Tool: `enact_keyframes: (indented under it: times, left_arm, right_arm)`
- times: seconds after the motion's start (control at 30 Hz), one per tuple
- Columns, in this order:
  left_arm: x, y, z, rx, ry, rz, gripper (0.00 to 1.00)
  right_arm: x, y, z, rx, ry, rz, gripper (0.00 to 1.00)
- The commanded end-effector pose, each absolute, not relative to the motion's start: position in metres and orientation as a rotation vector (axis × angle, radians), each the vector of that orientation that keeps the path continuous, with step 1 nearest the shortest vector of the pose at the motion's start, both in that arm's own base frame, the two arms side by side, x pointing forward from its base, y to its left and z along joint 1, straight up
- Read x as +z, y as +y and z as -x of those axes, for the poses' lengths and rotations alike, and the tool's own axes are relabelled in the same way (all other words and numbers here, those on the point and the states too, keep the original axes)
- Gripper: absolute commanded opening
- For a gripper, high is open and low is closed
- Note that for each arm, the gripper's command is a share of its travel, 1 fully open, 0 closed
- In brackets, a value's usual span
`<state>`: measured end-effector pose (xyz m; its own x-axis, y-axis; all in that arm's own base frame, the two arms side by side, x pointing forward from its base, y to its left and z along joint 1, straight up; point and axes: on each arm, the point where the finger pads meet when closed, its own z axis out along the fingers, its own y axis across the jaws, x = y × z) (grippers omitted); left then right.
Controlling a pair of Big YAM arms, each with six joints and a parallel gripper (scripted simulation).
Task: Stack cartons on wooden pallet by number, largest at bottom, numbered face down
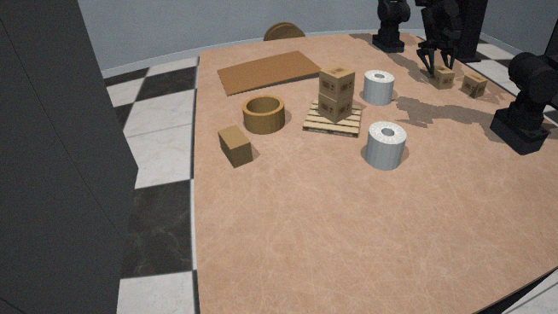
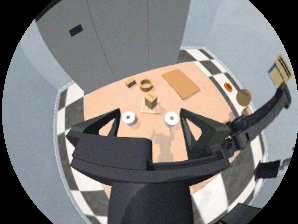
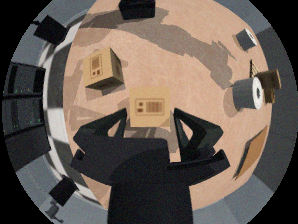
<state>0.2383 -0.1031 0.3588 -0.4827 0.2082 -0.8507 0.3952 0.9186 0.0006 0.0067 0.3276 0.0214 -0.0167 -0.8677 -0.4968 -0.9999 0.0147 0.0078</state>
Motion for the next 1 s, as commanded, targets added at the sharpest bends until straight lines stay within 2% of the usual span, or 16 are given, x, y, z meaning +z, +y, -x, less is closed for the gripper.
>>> enact_keyframes:
  times: [0.0, 0.6, 0.63, 0.97]
  left_arm:
    - [0.371, -0.102, -0.239, -0.242, 2.075, -0.426, 1.0]
    - [0.371, -0.102, -0.239, -0.242, 2.075, -0.426, 1.0]
    - [0.371, -0.102, -0.239, -0.242, 2.075, -0.426, 1.0]
    - [0.371, -0.102, -0.239, -0.242, 2.075, -0.426, 1.0]
  right_arm:
    - [0.018, 0.336, -0.005, 0.523, 1.919, 1.924, 0.79]
    - [0.009, 0.359, -0.004, 0.545, 1.901, 1.912, 0.79]
    - [0.009, 0.359, -0.004, 0.545, 1.901, 1.912, 0.71]
    - [0.004, 0.346, -0.005, 0.534, 1.91, 1.918, 0.63]
